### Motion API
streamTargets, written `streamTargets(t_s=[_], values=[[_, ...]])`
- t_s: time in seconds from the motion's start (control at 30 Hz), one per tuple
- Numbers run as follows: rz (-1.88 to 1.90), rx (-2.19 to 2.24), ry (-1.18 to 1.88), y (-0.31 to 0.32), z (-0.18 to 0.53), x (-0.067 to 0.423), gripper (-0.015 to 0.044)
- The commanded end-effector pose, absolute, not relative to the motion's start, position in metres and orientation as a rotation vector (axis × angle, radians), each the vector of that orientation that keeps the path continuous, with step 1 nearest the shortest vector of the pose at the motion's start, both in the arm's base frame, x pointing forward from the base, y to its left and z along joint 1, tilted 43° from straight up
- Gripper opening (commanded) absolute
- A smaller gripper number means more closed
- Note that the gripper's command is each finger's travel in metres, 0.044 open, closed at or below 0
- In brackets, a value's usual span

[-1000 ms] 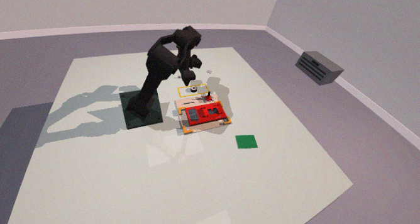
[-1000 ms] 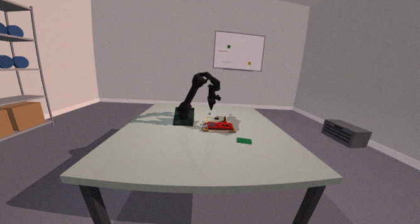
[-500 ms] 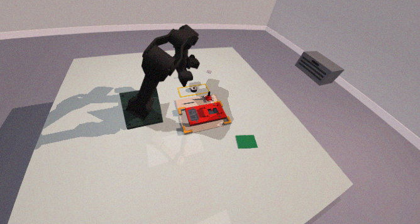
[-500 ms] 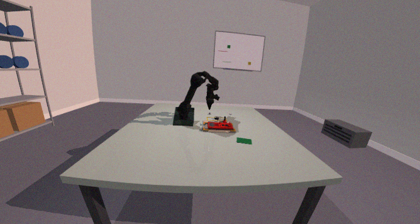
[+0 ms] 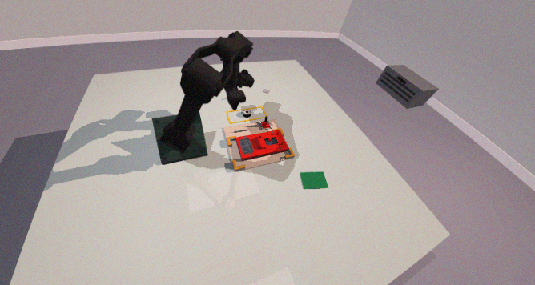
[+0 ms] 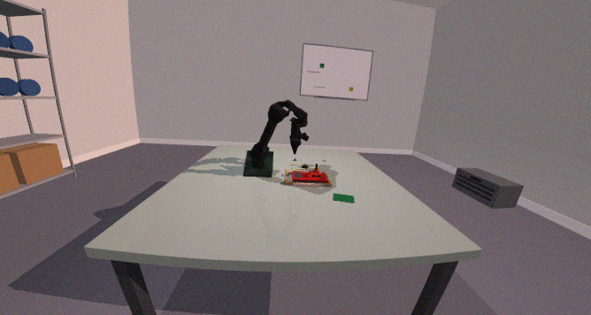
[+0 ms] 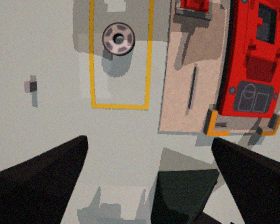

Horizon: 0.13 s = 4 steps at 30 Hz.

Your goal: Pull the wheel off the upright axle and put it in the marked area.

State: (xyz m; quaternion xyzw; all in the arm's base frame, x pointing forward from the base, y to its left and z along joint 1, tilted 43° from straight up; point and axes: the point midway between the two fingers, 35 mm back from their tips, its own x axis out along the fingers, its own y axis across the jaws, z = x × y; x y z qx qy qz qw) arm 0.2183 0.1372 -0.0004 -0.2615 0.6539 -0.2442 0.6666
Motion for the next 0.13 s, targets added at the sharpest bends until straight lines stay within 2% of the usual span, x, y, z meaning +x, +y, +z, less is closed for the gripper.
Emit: streamTargets(t_s=[0.0,0.1], values=[[-0.554,-0.586,1.479,0.1373,-0.0003,0.2174,0.044],[-0.554,-0.586,1.479,0.1373,-0.0003,0.2174,0.044]])
